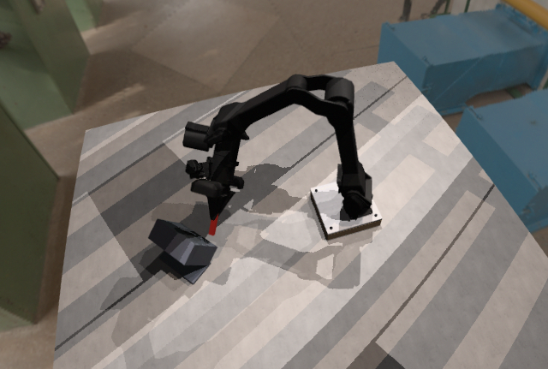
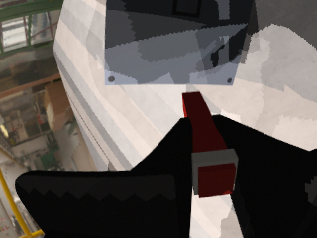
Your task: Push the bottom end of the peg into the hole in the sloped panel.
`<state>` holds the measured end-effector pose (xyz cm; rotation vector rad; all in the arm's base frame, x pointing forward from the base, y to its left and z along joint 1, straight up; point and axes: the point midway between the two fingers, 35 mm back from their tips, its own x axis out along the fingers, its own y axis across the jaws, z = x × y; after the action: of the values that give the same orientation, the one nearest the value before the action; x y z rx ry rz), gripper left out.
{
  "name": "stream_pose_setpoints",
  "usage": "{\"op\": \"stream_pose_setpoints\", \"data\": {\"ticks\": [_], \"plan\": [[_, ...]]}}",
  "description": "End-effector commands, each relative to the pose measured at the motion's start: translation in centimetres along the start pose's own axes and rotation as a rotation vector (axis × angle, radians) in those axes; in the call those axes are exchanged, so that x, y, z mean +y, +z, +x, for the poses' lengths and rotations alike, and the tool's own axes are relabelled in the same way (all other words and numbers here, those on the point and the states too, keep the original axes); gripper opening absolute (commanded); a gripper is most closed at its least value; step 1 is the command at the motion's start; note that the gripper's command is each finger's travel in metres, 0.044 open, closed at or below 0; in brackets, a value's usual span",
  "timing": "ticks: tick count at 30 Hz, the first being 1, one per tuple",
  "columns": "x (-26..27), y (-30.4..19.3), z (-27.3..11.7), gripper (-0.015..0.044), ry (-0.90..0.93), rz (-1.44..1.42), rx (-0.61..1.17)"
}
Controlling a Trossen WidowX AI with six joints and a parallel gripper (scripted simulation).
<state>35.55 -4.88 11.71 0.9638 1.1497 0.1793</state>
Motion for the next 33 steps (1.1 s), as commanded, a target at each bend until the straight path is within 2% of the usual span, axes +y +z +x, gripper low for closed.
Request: {"op": "stream_pose_setpoints", "data": {"ticks": [1,33], "plan": [[-0.3,0.1,-0.2,0.0,0.02,0.024,-0.007],[-2.6,1.9,-3.5,0.0,0.155,0.136,-0.12]]}}
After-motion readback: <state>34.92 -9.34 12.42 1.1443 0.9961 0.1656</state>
